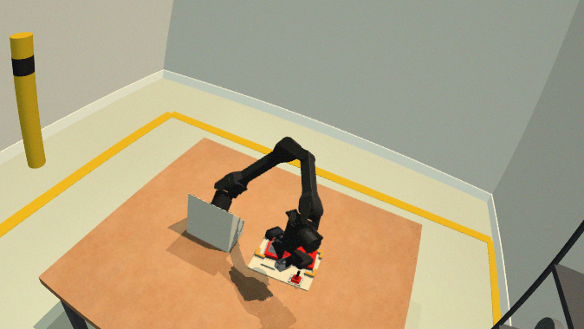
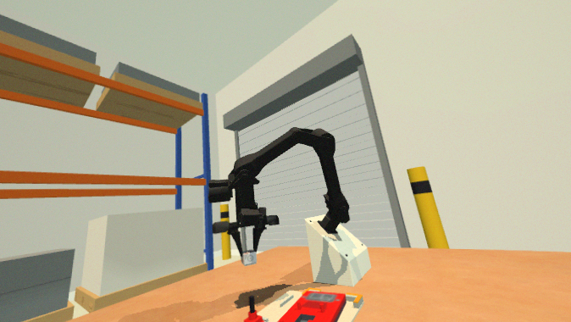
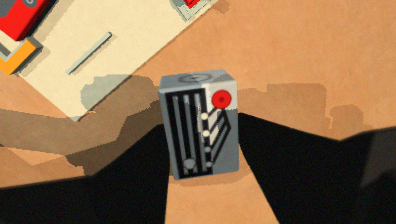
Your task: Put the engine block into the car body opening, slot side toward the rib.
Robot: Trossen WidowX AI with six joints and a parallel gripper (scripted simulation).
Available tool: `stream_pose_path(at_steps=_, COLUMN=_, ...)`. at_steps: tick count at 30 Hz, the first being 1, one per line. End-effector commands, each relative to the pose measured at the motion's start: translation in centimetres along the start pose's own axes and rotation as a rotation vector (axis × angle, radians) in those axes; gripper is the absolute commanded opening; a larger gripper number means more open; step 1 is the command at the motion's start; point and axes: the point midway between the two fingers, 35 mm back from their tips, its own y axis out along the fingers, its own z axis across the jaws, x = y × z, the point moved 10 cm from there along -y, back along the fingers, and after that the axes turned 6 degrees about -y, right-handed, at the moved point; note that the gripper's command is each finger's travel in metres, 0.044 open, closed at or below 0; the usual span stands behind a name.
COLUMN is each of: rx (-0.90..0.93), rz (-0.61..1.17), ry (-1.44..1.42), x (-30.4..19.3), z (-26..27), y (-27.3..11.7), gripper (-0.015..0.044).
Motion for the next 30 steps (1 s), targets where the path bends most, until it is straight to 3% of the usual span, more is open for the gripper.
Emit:
stream_pose_path(at_steps=1, rx=-0.001, rz=0.003, ry=0.051, x=1.2, z=0.1, y=0.4, gripper=0.0)
stream_pose_path(at_steps=30, rx=-0.014, rz=0.008, ry=0.452, x=9.5, z=1.2, y=3.2, gripper=0.0)
